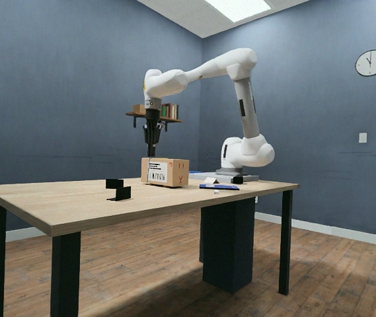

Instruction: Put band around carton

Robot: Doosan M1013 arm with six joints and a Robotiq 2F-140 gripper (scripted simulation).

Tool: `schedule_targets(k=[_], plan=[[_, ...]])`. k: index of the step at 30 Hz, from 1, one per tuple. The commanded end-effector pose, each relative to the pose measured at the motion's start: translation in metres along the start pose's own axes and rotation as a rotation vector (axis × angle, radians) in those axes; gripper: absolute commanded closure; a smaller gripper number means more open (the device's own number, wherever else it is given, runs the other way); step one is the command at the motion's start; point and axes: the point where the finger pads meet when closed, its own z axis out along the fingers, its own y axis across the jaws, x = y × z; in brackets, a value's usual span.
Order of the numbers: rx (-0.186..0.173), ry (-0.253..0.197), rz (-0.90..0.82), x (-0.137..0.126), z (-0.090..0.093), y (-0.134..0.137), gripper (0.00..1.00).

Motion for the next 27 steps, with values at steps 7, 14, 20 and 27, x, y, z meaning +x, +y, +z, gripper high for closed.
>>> schedule_targets(k=[7, 14, 20, 27], plan=[[0.0, -0.002, 0.0, -0.0004, 0.002, 0.0001, 0.82], [0.0, -0.002, 0.0, -0.0004, 0.0026, 0.0001, 0.82], [0.0, -0.002, 0.0, -0.0004, 0.0026, 0.0001, 0.82], [0.0, -0.002, 0.0, -0.0004, 0.0026, 0.0001, 0.82]])
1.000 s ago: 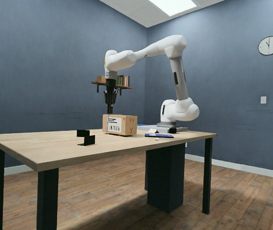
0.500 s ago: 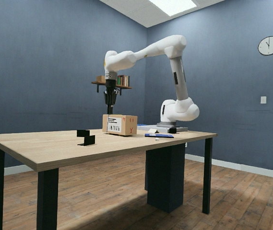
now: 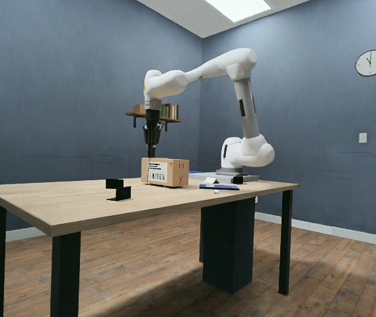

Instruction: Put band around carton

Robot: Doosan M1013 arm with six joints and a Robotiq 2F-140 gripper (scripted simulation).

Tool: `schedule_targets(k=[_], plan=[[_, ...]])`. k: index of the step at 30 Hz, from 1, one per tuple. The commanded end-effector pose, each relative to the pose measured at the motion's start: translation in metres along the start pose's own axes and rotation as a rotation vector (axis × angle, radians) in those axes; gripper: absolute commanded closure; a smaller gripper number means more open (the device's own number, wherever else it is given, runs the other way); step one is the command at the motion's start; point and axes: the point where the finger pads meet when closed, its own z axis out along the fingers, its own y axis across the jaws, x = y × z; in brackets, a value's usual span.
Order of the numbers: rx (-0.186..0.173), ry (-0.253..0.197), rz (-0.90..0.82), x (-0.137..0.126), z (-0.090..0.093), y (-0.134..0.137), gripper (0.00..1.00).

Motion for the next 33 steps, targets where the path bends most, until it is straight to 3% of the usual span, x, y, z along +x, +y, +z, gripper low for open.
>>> schedule_targets(k=[1, 33], plan=[[0.0, -0.002, 0.0, -0.0004, -0.001, 0.0, 0.82], [0.0, -0.002, 0.0, -0.0004, 0.0026, 0.0, 0.82]])
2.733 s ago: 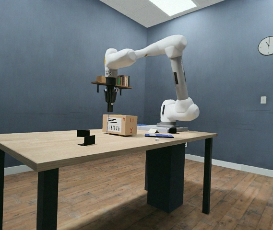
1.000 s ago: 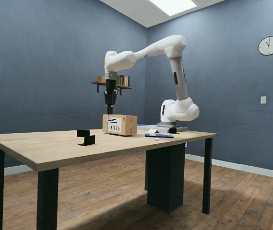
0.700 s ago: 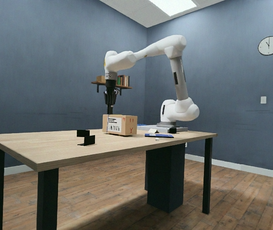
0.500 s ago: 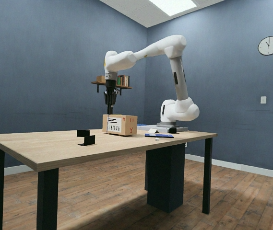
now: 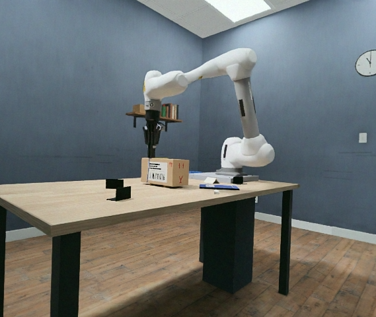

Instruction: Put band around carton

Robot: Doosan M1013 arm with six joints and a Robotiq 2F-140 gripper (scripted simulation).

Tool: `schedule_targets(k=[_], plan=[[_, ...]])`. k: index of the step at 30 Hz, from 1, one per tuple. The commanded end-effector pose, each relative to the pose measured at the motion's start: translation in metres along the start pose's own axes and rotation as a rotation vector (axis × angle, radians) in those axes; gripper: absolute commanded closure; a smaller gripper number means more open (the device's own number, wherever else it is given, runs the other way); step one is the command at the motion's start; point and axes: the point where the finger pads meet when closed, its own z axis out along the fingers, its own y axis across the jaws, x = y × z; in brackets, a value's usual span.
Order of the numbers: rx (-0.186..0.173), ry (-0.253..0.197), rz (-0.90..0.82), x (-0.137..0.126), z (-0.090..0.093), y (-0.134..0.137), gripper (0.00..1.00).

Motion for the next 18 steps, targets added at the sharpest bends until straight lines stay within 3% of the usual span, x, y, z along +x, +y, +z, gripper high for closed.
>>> schedule_targets(k=[1, 18], plan=[[0.0, -0.002, 0.0, -0.0004, -0.0006, 0.0, 0.82], [0.0, -0.002, 0.0, -0.0004, 0.0012, 0.0, 0.82]])
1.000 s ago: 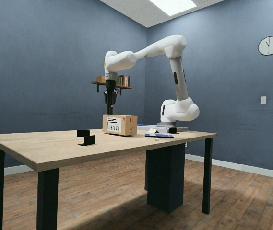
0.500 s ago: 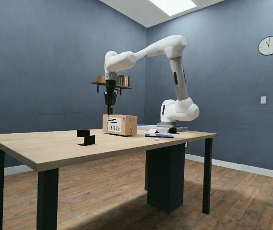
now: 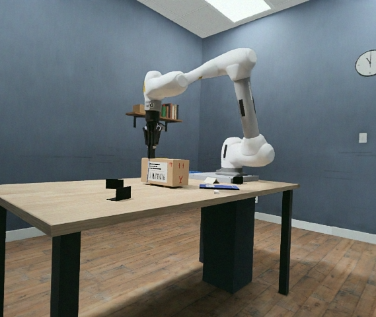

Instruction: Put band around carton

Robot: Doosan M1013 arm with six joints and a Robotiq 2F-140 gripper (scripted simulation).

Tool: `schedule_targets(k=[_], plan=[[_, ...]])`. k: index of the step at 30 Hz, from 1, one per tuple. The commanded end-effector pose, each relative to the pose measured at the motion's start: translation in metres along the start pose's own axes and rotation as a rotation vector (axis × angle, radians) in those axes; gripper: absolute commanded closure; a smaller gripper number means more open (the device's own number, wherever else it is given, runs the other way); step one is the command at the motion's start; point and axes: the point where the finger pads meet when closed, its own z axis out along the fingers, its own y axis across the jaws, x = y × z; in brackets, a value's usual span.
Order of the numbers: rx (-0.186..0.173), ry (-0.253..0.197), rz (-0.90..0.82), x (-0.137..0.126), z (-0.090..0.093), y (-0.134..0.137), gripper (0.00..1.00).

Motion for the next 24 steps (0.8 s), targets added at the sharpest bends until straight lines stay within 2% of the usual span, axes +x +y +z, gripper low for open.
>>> schedule_targets(k=[1, 23, 24], plan=[[0.0, -0.002, 0.0, -0.0004, -0.0008, 0.0, 0.82], [0.0, -0.002, 0.0, -0.0004, -0.0007, 0.0, 0.82], [0.0, -0.002, 0.0, -0.0004, -0.0007, 0.0, 0.9]])
